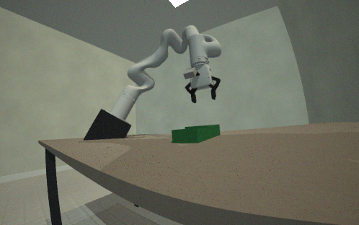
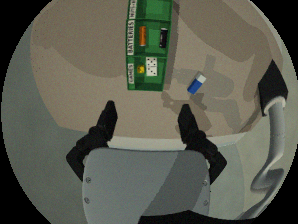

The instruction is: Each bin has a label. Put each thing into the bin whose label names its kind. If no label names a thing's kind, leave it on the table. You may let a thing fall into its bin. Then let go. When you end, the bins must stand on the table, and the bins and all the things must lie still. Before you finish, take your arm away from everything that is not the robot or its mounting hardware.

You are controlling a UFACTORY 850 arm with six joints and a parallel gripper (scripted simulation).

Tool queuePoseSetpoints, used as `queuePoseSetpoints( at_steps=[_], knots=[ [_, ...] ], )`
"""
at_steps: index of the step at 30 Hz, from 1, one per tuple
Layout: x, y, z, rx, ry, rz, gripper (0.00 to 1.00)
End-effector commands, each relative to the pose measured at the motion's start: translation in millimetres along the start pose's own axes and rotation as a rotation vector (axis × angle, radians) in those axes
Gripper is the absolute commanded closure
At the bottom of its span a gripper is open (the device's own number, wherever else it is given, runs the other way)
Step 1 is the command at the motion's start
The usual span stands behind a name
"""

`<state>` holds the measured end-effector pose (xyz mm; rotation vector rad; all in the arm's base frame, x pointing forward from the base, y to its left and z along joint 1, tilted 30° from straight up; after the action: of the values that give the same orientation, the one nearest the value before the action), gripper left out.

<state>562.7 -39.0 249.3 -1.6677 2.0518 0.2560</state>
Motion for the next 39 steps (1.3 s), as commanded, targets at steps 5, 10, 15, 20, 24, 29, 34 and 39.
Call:
queuePoseSetpoints(
  at_steps=[5, 10, 15, 20, 24, 29, 34, 39],
  knots=[
    [0, -1, -26, 0.001, 0.0, 0.0, 0.0],
    [0, -1, -46, 0.001, 0.0, 0.0, 0.0],
    [0, -1, -57, 0.001, 0.0, 0.0, 0.0],
    [0, -1, -57, 0.001, 0.0, 0.0, 0.0],
    [0, -1, -57, 0.001, 0.0, 0.0, 0.0],
    [0, -1, -57, 0.001, 0.0, 0.0, 0.0],
    [0, -1, -57, 0.001, 0.0, 0.0, 0.0],
    [0, -1, -57, 0.001, 0.0, 0.0, 0.0]
  ],
)
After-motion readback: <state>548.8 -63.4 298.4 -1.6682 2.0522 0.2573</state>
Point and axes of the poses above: the point where the finger pads meet when closed, its own z axis out along the fingers, its own y axis across the jaws, x = y × z, the point moved 6 cm from there along -z, back along the fingers, and after that the axes turned 11 degrees about z, right-handed, at the moved point
